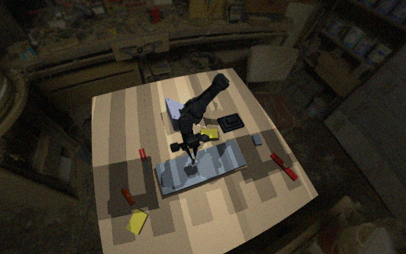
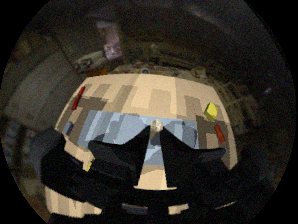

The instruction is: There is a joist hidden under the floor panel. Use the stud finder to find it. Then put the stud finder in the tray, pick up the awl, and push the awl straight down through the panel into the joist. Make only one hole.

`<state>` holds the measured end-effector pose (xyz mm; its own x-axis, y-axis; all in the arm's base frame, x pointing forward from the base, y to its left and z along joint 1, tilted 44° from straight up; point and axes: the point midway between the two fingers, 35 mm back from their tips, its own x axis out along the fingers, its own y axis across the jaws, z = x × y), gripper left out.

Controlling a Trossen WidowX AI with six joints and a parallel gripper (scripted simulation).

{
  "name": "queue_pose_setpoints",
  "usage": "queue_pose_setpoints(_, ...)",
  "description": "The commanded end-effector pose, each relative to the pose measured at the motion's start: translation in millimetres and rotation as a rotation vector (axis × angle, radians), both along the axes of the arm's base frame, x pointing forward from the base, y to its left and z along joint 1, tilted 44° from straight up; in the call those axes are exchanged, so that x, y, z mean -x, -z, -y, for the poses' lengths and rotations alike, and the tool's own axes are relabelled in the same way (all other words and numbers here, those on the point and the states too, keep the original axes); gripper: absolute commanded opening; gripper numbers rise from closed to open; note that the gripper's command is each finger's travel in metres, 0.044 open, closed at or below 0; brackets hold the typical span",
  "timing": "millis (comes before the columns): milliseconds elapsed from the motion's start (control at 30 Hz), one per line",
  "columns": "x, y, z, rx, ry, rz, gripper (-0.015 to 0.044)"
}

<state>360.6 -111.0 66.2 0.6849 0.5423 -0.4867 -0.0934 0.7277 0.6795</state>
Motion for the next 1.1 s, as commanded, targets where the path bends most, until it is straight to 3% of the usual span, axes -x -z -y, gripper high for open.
queue_pose_setpoints(0, 1.1, 3.4, -2.1, -0.002, 0.003, -0.006, 0.0000)
queue_pose_setpoints(1067, 3.1, 18.6, -16.7, -0.003, 0.003, -0.006, 0.0000)
